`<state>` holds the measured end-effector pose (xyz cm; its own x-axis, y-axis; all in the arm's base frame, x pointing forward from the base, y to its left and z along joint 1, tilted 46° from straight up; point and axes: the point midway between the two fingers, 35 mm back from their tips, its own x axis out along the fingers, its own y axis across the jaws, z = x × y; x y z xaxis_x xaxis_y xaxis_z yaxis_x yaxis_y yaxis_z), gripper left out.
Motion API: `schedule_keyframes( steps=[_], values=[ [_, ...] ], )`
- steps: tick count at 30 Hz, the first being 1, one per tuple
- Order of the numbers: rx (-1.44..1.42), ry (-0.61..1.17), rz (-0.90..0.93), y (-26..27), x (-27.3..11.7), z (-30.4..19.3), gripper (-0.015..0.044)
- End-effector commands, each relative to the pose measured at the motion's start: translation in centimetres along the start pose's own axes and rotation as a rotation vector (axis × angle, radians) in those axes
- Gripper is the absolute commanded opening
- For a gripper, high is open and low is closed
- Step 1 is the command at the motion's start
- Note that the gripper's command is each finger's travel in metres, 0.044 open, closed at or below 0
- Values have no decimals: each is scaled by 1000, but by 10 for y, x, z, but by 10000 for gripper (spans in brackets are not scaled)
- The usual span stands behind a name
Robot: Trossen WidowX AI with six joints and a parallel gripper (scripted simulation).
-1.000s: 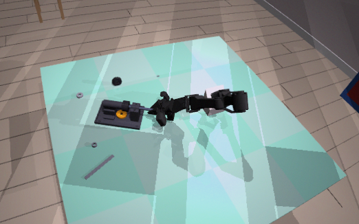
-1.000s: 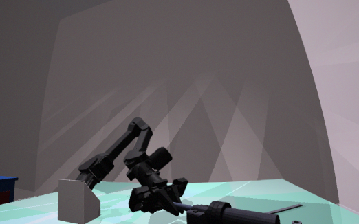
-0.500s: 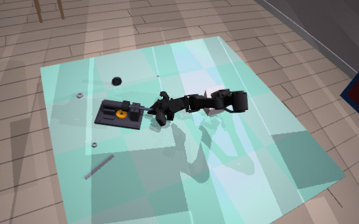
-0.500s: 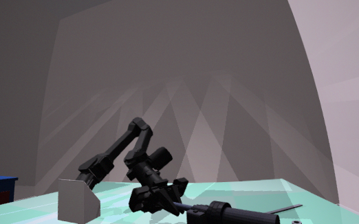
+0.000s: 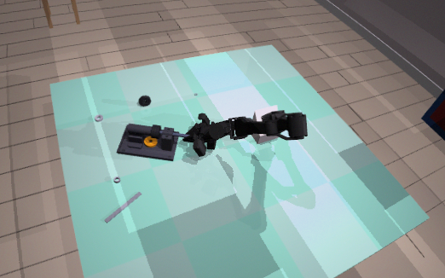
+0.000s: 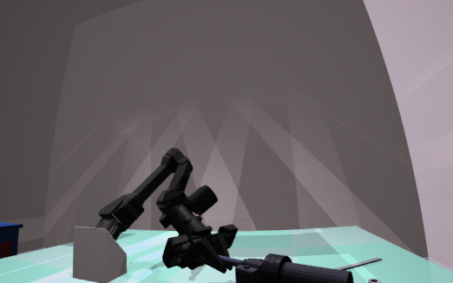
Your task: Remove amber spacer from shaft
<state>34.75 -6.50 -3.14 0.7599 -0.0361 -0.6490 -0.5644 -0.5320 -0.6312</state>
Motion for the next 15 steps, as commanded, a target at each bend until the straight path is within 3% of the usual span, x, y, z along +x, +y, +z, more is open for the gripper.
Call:
schedule_keyframes(
  steps=[1,15],
  values=[
    [0,1,0,0,1,0,0],
    [-3,14,1,-1,3,-5,0]
  ],
)
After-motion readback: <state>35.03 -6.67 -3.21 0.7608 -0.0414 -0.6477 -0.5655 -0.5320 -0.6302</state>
